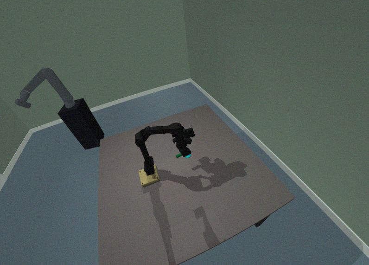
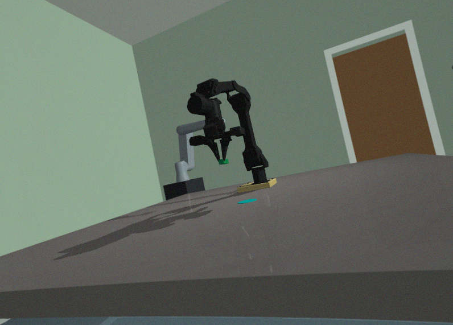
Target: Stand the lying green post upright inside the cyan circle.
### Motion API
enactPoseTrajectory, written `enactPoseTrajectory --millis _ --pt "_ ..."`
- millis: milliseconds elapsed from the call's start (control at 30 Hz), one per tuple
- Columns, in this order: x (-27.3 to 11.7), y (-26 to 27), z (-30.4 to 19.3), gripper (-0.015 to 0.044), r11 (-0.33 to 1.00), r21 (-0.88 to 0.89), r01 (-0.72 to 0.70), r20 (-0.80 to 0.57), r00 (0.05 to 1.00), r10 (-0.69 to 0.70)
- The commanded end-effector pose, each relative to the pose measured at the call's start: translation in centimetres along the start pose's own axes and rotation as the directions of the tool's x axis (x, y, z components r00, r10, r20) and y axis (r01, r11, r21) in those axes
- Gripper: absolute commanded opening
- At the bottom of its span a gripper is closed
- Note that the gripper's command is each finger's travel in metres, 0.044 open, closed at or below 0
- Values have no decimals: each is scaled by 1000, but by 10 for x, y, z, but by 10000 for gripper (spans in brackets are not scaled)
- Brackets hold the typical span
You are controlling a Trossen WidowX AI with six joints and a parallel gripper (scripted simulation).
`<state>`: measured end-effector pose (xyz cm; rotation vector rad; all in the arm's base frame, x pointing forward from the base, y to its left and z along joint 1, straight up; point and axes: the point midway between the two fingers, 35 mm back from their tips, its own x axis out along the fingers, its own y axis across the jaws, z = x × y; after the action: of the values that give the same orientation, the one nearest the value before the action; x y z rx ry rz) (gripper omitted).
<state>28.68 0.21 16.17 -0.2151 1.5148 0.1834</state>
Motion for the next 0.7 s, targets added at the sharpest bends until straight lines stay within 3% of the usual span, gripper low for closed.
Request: enactPoseTrajectory --millis 0,667 --pt "-3 8 10 23 995 -96 -3 3 1000 4" --pt "-7 49 45 23 877 -481 -19 -1 1000 22"
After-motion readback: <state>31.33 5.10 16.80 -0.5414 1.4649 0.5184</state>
